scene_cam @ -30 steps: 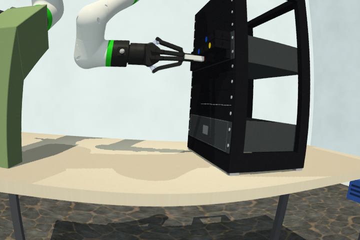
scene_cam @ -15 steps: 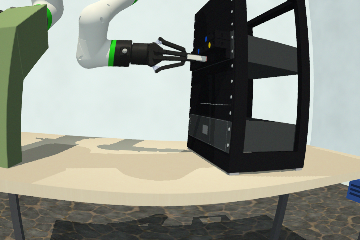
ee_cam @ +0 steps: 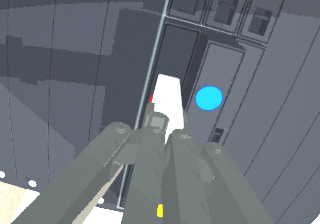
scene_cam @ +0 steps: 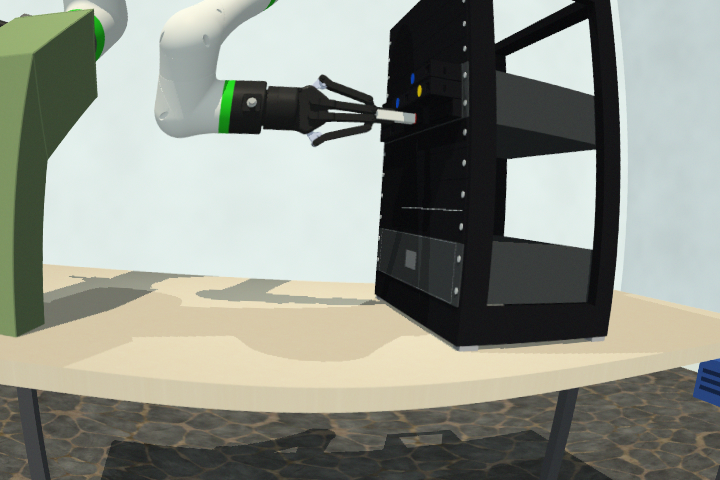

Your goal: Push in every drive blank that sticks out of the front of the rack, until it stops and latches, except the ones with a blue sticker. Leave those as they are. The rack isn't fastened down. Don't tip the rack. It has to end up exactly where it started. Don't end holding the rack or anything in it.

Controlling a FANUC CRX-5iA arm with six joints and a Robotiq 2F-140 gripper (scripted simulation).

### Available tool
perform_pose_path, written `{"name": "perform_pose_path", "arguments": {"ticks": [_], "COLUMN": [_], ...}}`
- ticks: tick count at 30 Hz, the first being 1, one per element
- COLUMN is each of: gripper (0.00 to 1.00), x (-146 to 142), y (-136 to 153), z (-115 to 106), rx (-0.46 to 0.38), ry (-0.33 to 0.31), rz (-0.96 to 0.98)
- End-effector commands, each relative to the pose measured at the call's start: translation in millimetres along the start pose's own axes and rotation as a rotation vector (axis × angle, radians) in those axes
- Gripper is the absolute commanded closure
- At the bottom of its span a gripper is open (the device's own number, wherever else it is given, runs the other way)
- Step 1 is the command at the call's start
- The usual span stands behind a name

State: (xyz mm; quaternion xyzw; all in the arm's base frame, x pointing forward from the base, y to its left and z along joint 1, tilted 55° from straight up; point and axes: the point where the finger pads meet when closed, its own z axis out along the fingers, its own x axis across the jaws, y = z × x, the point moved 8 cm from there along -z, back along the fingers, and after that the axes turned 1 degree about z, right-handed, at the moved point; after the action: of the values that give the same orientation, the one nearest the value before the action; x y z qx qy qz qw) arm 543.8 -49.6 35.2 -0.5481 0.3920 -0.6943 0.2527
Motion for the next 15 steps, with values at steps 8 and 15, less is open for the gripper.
{"name": "perform_pose_path", "arguments": {"ticks": [8,15], "gripper": [1.0,1.0], "x": [0.1,0.1], "y": [0.1,0.1], "z": [0.4,3.2], "rx": [0.0,0.0], "ry": [0.0,0.0], "rz": [0.0,0.0]}}
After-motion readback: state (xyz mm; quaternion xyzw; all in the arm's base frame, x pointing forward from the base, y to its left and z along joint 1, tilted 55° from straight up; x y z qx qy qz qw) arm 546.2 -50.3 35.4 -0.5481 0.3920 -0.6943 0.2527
